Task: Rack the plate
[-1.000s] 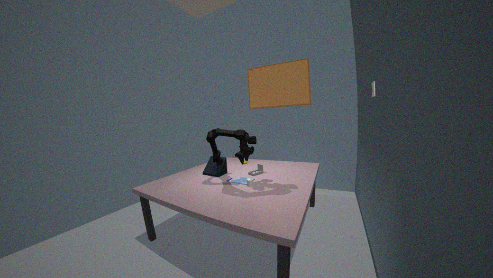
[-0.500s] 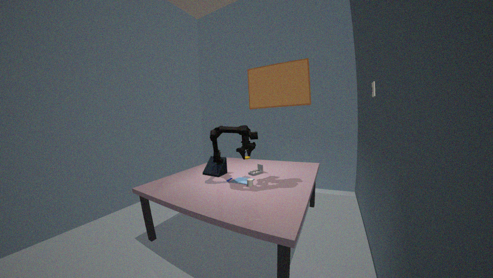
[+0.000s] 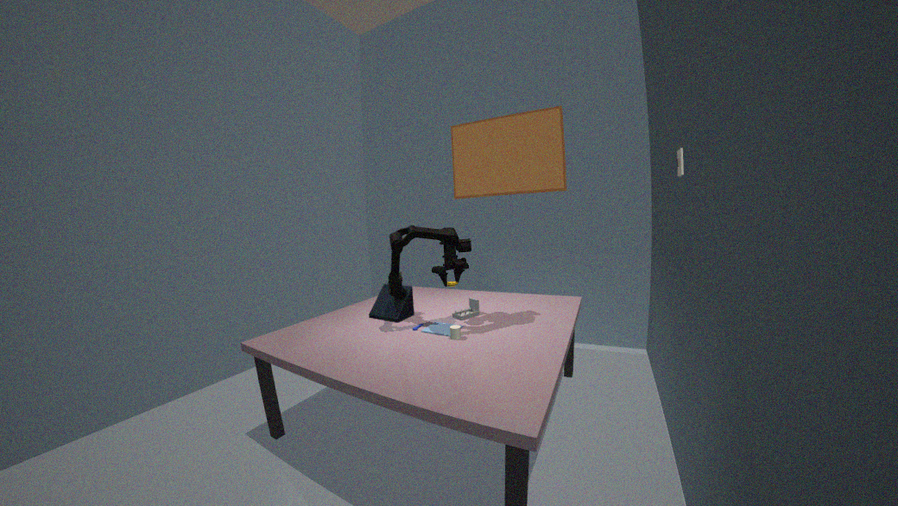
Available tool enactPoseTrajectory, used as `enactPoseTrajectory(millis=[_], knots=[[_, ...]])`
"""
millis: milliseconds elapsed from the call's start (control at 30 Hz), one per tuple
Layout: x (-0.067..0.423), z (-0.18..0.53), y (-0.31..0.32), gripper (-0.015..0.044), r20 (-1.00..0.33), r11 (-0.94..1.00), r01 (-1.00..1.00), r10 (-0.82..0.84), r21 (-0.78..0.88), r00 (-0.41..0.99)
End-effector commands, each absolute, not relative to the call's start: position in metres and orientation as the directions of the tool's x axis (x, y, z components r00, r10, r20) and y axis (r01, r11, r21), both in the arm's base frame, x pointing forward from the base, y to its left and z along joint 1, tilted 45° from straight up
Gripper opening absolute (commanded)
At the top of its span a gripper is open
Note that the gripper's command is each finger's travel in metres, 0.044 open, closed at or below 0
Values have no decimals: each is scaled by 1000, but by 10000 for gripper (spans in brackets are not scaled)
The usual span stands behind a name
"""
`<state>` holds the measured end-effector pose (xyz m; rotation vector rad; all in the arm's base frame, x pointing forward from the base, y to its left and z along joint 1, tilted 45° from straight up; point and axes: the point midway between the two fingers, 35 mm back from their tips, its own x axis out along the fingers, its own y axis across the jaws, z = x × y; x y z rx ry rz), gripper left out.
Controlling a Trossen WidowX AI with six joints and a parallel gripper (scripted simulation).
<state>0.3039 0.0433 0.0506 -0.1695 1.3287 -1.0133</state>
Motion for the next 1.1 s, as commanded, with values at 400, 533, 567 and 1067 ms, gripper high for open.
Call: enactPoseTrajectory(millis=[400,533,567,1067], knots=[[291,17,21,0,-835,768,327,-502,-550,-224],[288,10,16,0,-864,824,272,-440,-497,-246],[288,8,15,0,-870,837,258,-424,-482,-251],[280,-20,-2,0,-949,979,66,-170,-194,-265]])
